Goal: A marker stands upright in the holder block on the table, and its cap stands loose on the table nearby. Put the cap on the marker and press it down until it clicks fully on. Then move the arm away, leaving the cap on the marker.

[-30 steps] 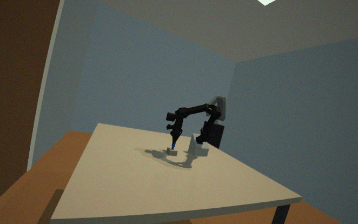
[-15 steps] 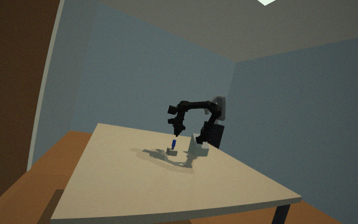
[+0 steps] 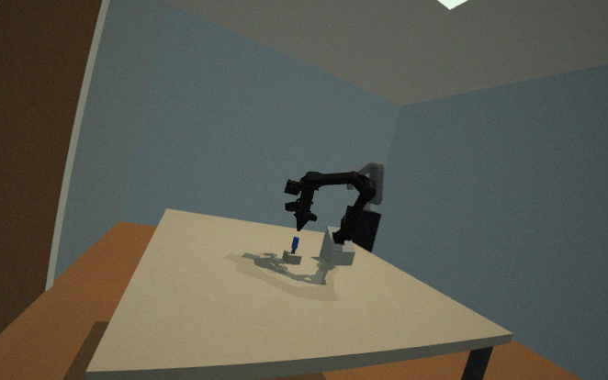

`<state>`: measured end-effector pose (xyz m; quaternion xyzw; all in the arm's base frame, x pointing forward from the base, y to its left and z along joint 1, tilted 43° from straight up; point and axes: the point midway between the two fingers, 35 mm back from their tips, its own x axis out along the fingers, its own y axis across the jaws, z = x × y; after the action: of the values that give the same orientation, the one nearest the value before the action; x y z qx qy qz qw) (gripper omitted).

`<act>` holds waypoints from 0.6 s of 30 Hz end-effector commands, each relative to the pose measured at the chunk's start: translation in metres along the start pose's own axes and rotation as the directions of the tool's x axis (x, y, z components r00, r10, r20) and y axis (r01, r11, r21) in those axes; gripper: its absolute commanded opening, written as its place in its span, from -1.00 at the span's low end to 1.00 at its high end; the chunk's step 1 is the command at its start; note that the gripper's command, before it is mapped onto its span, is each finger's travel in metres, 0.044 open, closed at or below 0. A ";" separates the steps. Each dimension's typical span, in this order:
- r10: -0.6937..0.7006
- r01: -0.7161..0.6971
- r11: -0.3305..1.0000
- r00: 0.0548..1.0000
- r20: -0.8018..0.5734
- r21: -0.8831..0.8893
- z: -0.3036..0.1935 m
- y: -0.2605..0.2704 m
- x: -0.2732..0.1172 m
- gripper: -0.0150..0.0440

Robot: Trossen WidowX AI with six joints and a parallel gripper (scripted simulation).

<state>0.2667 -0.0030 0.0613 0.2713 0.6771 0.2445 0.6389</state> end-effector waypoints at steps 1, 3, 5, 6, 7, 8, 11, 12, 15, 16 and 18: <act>0.001 -0.001 1.000 1.000 0.000 -0.004 0.000 0.000 0.001 -0.49; 0.001 -0.001 1.000 1.000 0.000 -0.004 0.000 0.000 0.003 -0.49; 0.001 -0.001 1.000 1.000 0.000 -0.004 0.000 0.000 0.005 -0.49; 0.001 -0.001 1.000 1.000 0.000 -0.004 0.000 0.000 0.007 -0.49; 0.001 -0.001 1.000 1.000 0.000 -0.004 0.000 0.000 0.008 -0.49; 0.001 -0.001 1.000 1.000 0.000 -0.004 0.000 0.000 0.010 -0.49; 0.001 -0.001 1.000 1.000 0.000 -0.004 0.000 0.000 0.014 -0.49; 0.001 -0.001 1.000 1.000 0.000 -0.004 0.000 0.000 0.016 -0.49; 0.002 -0.002 1.000 1.000 0.000 -0.004 0.000 0.000 0.020 -0.49; 0.002 -0.002 1.000 1.000 0.000 -0.004 0.000 0.000 0.022 -0.49; 0.002 -0.002 1.000 1.000 0.000 -0.004 0.000 0.000 0.025 -0.49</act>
<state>0.2667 0.0097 0.0465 0.2686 0.6756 0.2456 0.6412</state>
